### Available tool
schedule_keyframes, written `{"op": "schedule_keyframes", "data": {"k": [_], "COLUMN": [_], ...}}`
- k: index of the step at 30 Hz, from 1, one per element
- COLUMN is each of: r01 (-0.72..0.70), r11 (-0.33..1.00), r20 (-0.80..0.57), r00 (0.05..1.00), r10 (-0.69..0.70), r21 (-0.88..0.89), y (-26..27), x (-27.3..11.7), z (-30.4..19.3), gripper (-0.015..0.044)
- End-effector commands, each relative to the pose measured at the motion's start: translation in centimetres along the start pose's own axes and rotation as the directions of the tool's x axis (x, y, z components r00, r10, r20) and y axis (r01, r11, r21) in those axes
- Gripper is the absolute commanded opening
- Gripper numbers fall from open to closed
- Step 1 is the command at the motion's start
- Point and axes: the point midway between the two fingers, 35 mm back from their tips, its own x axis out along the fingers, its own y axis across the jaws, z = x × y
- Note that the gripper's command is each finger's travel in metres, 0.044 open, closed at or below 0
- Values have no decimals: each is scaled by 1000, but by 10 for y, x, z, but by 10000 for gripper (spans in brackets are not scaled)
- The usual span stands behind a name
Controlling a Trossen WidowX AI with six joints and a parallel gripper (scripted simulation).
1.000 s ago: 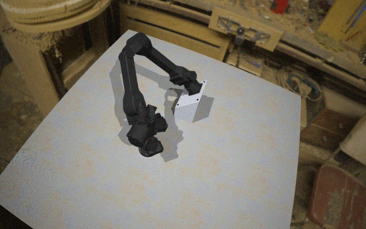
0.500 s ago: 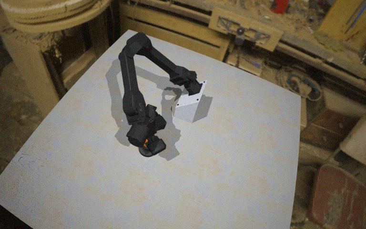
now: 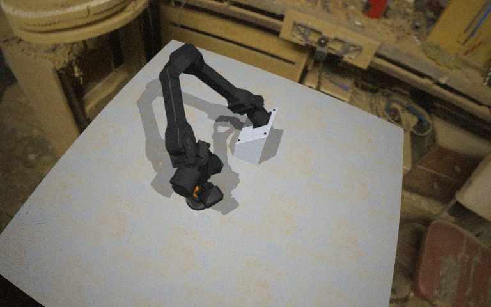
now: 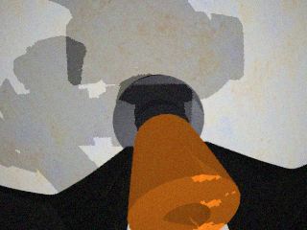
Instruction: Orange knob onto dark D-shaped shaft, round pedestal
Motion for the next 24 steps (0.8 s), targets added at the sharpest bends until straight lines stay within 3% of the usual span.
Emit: {"op": "schedule_keyframes", "data": {"k": [1,9,16,24], "r01": [-1,-1,-1,-1], "r11": [1000,1000,978,978], "r20": [-3,-2,-2,-2], "r00": [1000,1000,1000,1000], "r10": [1,1,1,1], "r21": [-2,-10,-209,-209], "y": [0,0,0,0], "x": [0,-4,-4,-1], "z": [-1,-1,-2,0], "gripper": [0,0,0,0]}}
